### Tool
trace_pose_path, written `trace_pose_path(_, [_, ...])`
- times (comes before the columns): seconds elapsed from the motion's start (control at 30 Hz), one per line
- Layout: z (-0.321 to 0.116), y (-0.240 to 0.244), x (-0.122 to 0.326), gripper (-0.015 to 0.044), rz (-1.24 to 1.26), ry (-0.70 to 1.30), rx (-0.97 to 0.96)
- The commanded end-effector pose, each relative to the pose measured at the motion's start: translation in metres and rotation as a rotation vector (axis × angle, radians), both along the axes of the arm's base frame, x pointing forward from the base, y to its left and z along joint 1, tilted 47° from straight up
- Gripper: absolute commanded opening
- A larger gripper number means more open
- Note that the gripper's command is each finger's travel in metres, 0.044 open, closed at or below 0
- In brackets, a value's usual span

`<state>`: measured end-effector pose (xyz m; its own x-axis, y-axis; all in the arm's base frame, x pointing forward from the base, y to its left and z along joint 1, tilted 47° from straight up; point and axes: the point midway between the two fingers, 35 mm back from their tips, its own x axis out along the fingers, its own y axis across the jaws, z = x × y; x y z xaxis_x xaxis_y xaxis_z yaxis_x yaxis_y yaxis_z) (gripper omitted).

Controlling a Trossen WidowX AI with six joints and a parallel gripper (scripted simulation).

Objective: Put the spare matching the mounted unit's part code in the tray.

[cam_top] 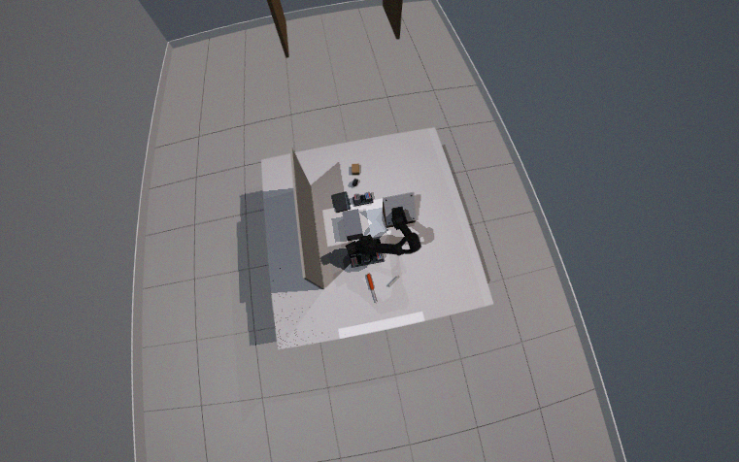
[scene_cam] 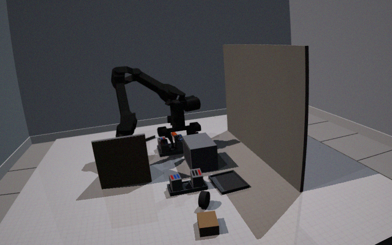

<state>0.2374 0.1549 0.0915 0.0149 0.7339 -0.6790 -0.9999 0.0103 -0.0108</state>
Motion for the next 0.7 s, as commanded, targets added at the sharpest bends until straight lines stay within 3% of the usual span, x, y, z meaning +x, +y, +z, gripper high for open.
trace_pose_path(0.0, [0.0000,0.0000,0.0000,0.0274,0.000,0.000,0.000])
trace_pose_path(0.13, [0.0000,0.0000,0.0000,0.0169,0.000,0.000,0.000])
trace_pose_path(0.37, [0.0000,0.0000,0.0000,0.0122,0.000,0.000,0.000])
trace_pose_path(0.53, [0.0000,0.0000,0.0000,0.0000,0.000,0.000,0.000])
trace_pose_path(0.67, [0.0000,0.0000,0.0000,0.0000,0.000,0.000,0.000])
